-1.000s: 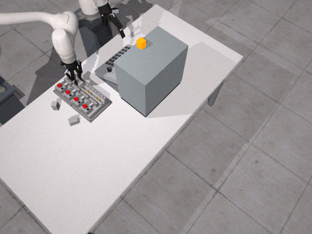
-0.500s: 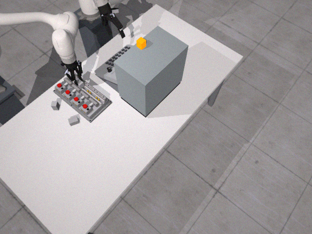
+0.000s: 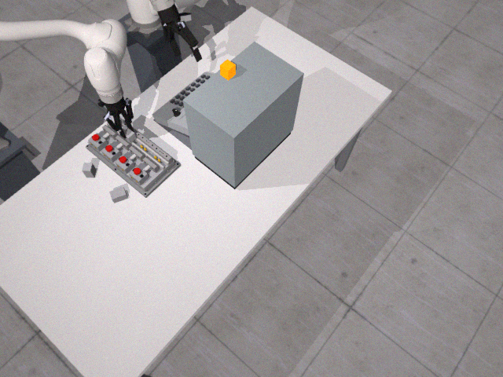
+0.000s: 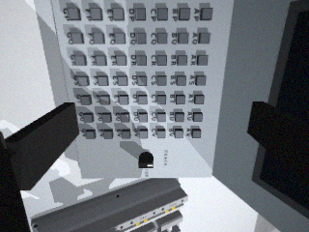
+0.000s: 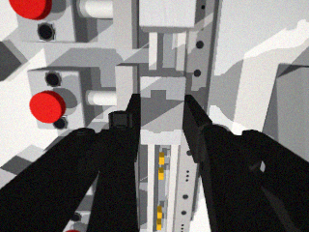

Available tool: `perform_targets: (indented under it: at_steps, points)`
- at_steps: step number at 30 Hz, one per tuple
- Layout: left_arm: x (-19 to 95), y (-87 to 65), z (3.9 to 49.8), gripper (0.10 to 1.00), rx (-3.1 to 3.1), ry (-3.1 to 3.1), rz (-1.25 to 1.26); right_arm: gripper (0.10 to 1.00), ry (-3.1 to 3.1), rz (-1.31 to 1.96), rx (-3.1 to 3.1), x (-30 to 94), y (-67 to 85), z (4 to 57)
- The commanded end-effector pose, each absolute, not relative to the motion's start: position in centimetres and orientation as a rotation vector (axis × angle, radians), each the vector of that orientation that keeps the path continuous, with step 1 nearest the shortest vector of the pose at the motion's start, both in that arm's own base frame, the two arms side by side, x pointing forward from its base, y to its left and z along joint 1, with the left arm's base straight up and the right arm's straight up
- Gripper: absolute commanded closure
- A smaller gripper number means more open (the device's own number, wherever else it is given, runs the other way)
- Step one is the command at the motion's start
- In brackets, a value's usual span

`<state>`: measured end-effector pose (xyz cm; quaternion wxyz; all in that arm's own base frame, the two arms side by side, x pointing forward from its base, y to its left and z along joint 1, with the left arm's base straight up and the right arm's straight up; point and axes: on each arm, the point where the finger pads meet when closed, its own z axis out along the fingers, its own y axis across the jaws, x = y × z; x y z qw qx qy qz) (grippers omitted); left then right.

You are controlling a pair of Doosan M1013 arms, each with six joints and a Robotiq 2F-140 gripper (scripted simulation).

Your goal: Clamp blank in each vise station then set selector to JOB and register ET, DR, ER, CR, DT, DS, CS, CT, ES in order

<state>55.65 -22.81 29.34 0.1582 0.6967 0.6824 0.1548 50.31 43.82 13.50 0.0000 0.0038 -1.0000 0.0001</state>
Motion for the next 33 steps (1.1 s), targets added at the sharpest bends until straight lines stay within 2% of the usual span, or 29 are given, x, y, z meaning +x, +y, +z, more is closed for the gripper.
perform_targets:
  at_steps: [1,20,21,28,33]
  points:
    - [55.7,-22.8,29.4,0.098,1.992,1.951,0.443,0.999,-3.143,-0.002,0.012,50.3,43.9,13.6]
    - [55.7,-22.8,29.4,0.098,1.992,1.951,0.443,0.999,-3.143,-0.002,0.012,50.3,43.9,13.2]
    - [55.7,-22.8,29.4,0.098,1.992,1.951,0.443,0.638,-3.143,-0.002,0.012,50.3,43.9,13.2]
    - [55.7,-22.8,29.4,0.098,1.992,1.951,0.443,0.638,-3.143,-0.002,0.012,50.3,43.9,13.6]
    - [55.7,-22.8,29.4,0.098,1.992,1.951,0.443,0.638,-3.143,-0.002,0.012,50.3,43.9,25.6]
